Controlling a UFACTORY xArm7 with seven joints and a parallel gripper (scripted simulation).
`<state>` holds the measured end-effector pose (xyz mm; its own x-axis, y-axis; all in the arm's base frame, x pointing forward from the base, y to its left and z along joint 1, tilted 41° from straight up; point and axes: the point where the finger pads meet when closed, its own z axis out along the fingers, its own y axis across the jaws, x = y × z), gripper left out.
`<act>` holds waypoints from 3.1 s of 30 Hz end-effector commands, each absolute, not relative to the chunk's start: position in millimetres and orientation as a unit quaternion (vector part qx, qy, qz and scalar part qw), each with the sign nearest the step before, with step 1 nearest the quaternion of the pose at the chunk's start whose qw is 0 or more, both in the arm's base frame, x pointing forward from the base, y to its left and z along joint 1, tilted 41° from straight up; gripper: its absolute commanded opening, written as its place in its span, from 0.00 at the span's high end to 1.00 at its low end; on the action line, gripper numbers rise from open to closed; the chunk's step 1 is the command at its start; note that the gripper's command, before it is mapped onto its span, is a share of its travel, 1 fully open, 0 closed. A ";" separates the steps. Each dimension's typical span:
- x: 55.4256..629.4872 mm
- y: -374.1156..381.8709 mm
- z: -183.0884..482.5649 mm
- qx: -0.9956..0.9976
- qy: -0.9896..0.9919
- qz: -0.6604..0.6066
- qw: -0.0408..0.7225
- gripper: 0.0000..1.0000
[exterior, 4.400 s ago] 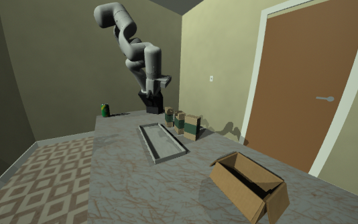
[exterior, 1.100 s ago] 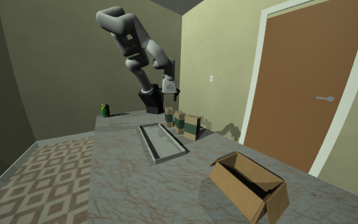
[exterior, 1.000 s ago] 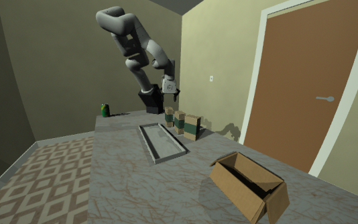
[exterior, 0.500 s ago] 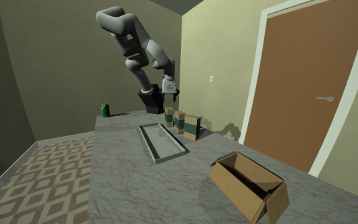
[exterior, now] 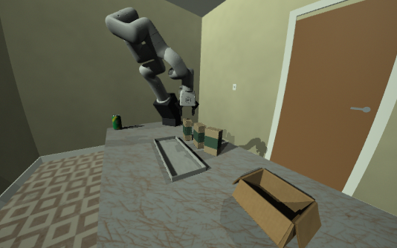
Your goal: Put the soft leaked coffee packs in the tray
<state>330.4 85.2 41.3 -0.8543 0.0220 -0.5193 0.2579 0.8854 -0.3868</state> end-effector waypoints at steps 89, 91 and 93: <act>365.7 54.1 -14.0 0.074 0.935 -0.228 0.263 0.76; 365.7 54.1 -14.0 0.074 0.935 -0.228 0.263 0.76; 365.7 54.1 -14.0 0.074 0.935 -0.228 0.263 0.76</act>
